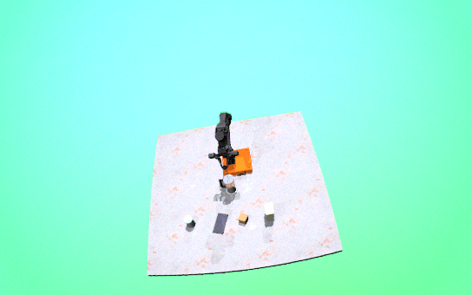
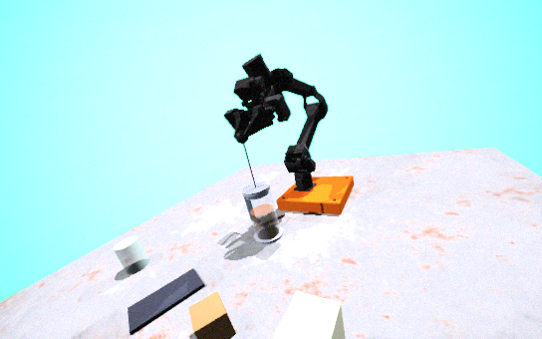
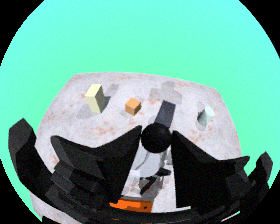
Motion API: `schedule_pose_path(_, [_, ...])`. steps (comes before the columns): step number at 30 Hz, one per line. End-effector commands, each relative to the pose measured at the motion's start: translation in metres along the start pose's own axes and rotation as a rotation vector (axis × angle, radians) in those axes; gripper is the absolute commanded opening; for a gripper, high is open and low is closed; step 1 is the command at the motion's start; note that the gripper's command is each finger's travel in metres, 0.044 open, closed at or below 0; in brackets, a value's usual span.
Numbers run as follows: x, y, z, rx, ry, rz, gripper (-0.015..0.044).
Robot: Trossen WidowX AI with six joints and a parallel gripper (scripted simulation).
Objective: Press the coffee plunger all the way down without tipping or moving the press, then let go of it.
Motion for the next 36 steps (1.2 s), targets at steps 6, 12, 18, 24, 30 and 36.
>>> schedule_pose_path(6, [0.001, 0.000, 0.000, 0.005, 0.001, -0.001, 0.0126])
schedule_pose_path(12, [0.005, 0.007, 0.001, 0.005, 0.001, -0.001, 0.0126])
schedule_pose_path(18, [0.010, 0.014, 0.002, 0.005, 0.001, -0.001, 0.0126])
schedule_pose_path(24, [0.014, 0.022, 0.002, 0.005, 0.001, -0.001, 0.0126])
schedule_pose_path(30, [0.019, 0.030, 0.003, 0.005, 0.001, -0.001, 0.0126])
schedule_pose_path(36, [0.024, 0.038, 0.004, 0.005, 0.001, -0.001, 0.0126])
Point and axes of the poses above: the point midway between the two fingers, 35 mm back from their tips, its own x axis out along the fingers, its own z axis across the jaws, y = z × x, the point moved 4 cm from there along -x, back along the fingers, and after that the axes turned 6 degrees about -x, right-handed, at the moved point
